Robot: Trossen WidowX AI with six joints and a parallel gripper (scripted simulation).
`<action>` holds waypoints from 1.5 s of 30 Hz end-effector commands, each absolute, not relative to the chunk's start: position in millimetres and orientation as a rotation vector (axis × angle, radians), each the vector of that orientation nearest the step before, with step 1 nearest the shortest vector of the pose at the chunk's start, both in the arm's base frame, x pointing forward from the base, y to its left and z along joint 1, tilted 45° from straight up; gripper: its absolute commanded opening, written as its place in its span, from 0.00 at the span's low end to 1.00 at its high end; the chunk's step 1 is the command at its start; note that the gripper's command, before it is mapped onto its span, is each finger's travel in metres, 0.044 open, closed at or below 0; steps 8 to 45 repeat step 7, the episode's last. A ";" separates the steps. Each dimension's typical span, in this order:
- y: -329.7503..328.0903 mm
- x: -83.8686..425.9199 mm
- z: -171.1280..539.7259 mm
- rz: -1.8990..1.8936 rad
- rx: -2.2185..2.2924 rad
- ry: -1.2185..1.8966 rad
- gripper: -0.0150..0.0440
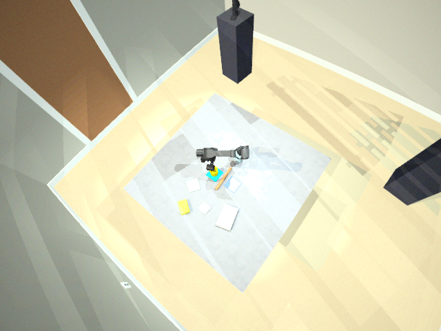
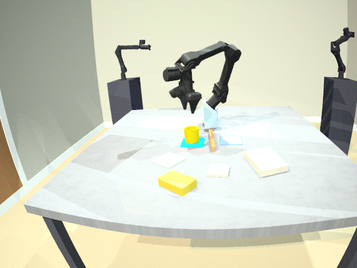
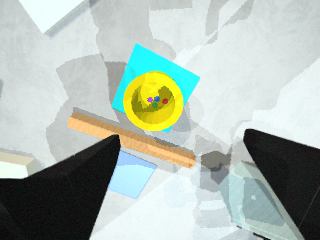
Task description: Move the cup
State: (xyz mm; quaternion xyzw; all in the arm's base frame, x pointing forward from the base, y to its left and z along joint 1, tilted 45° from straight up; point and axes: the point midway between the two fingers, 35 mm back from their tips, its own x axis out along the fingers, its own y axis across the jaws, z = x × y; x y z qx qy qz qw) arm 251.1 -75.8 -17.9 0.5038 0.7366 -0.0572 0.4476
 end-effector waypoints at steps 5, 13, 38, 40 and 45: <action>-77.2 251.4 -16.4 -0.142 1.247 1.821 1.00; -77.2 251.4 -16.4 -0.142 1.247 1.821 1.00; -77.2 251.4 -16.4 -0.142 1.247 1.821 1.00; -77.2 251.4 -16.4 -0.142 1.247 1.821 1.00; -77.2 251.4 -16.4 -0.142 1.247 1.821 1.00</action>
